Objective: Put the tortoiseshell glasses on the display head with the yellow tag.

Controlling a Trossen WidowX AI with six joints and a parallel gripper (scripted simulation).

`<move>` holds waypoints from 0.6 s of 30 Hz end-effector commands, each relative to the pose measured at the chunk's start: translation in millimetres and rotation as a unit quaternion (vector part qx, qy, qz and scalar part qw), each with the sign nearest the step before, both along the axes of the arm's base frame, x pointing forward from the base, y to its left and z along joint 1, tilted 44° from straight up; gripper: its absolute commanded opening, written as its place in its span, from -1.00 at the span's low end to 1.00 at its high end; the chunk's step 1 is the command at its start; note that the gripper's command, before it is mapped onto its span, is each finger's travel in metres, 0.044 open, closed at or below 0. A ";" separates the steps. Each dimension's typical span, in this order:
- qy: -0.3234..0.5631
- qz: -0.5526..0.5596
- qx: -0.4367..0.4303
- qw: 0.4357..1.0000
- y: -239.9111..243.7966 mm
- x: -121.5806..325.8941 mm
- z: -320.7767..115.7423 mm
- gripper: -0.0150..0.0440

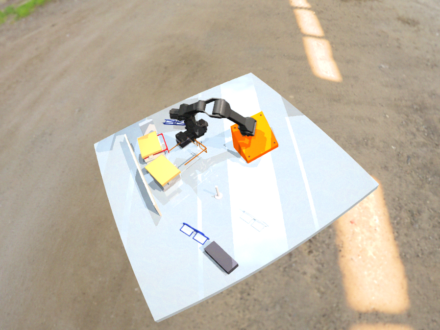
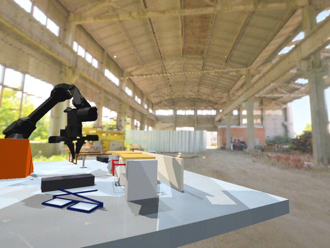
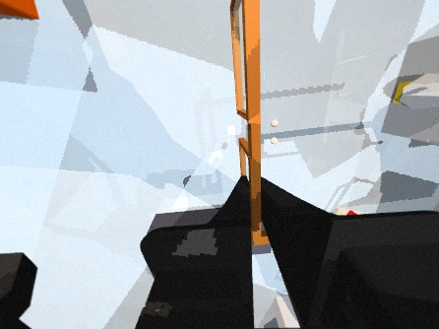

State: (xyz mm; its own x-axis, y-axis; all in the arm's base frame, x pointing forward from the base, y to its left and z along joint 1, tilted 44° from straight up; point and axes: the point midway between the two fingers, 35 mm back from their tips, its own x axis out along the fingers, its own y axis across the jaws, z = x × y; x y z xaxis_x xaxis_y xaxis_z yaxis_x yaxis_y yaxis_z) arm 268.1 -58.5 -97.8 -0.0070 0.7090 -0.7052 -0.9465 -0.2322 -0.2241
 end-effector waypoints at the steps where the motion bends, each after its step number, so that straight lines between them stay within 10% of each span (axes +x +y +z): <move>1: 0.003 -0.001 0.003 1.000 4.4 -1.8 -3.1 -0.49; 18: 0.003 -0.001 0.004 1.000 13.4 -3.6 -9.6 -0.49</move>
